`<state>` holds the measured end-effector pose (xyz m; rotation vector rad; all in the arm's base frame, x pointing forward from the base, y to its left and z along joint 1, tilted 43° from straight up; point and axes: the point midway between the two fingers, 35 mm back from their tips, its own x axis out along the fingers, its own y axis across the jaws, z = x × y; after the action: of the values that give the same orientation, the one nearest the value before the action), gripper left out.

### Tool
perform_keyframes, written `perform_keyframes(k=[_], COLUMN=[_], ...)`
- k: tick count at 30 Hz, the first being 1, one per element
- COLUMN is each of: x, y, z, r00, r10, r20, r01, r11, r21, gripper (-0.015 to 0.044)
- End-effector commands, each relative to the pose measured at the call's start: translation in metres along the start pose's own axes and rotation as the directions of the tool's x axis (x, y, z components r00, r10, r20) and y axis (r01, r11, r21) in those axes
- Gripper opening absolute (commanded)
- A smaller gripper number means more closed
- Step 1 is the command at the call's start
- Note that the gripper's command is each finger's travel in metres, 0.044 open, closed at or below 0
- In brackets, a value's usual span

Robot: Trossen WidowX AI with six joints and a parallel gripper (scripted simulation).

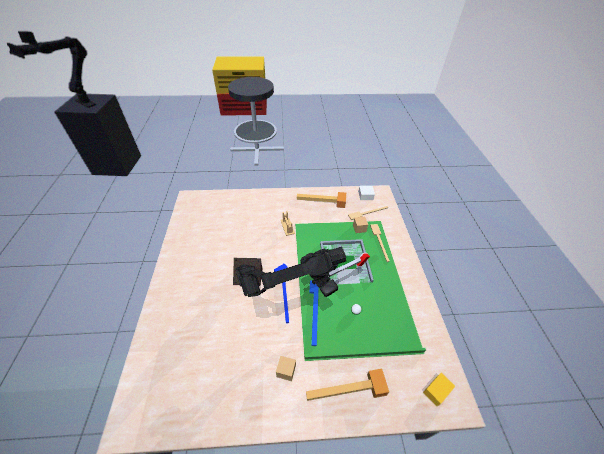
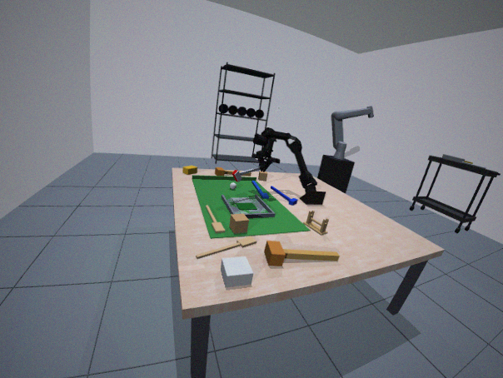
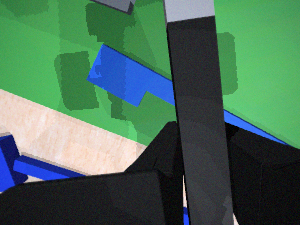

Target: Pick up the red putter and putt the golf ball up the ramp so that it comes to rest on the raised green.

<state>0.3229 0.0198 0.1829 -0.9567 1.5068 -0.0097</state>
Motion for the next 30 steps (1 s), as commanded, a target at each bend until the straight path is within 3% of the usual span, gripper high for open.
perform_keyframes(k=[1, 11, 30], x=[-0.006, -0.023, 0.016], y=[-0.026, -0.081, -0.087], z=[-0.023, -0.095, -0.102], r00=[0.999, 0.987, 0.982], r10=[-0.036, -0.127, -0.081], r20=[-0.014, -0.095, -0.169], r01=[0.038, 0.156, 0.15], r11=[0.991, 0.895, 0.883], r21=[0.127, 0.417, 0.444], gripper=[0.0, 0.0, 0.0])
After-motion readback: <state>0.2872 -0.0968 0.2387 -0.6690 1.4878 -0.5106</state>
